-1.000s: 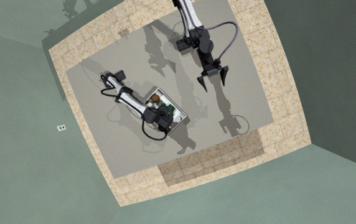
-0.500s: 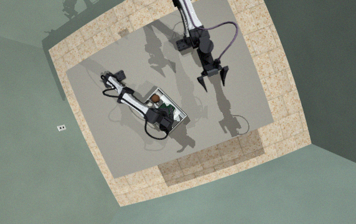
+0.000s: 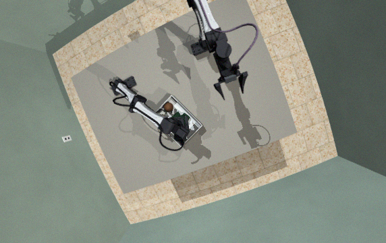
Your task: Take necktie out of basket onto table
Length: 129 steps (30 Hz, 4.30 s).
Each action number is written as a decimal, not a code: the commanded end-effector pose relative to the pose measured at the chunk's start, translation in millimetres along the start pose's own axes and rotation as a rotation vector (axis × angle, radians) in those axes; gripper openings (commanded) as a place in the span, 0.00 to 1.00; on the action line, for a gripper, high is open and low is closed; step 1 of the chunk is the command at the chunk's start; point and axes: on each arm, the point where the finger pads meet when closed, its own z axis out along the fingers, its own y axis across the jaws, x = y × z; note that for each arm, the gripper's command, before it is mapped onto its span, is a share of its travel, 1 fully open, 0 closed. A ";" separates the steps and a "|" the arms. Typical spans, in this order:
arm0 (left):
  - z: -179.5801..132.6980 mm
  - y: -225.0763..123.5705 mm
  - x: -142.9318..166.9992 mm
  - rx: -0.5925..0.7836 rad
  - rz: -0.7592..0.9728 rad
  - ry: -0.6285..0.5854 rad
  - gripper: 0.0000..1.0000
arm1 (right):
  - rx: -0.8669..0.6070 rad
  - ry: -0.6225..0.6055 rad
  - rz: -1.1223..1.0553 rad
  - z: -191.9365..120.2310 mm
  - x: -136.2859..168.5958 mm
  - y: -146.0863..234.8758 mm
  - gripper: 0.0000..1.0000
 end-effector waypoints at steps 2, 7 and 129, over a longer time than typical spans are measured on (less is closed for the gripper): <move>0.2 0.0 -1.5 0.000 0.000 -0.006 1.00 | 0.157 0.116 -0.042 15.7 -0.2 3.7 0.80; 0.2 0.0 -1.5 0.000 0.000 -0.006 1.00 | 0.157 0.116 -0.042 21.6 0.4 2.8 0.80; 0.2 0.0 -1.4 0.000 0.000 -0.006 1.00 | 0.154 0.114 -0.042 43.4 2.4 0.0 0.15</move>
